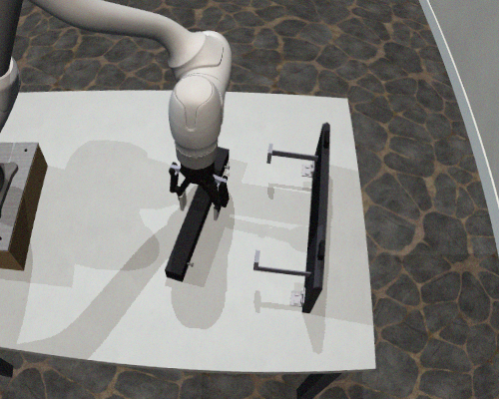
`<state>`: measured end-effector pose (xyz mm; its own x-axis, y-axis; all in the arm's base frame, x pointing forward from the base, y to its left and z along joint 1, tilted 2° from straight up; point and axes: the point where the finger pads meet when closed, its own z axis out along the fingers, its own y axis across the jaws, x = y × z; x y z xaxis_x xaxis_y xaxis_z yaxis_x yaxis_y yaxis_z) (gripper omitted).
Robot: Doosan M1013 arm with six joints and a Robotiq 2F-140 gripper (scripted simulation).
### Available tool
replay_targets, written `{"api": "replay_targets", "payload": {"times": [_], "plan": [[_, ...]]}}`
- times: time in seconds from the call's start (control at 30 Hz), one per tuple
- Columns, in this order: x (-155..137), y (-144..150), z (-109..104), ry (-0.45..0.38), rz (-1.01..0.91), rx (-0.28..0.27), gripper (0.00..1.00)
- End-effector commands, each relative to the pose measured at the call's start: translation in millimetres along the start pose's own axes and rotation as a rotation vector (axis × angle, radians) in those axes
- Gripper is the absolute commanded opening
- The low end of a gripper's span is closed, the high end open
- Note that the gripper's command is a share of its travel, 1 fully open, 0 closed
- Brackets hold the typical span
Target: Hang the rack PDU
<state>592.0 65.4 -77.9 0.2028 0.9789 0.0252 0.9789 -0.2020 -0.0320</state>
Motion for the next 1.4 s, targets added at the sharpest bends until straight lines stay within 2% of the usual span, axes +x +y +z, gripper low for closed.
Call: {"api": "replay_targets", "payload": {"times": [0.0, 0.23, 0.27, 1.37], "plan": [[1.1, -1.8, 1.8, 0.001, -0.003, 0.002, 0.55], [1.1, -1.8, 1.8, 0.001, -0.003, 0.002, 0.55], [1.1, -1.8, 1.8, 0.001, -0.003, 0.002, 0.0], [1.1, -1.8, 1.8, 0.001, -0.003, 0.002, 0.0]]}}
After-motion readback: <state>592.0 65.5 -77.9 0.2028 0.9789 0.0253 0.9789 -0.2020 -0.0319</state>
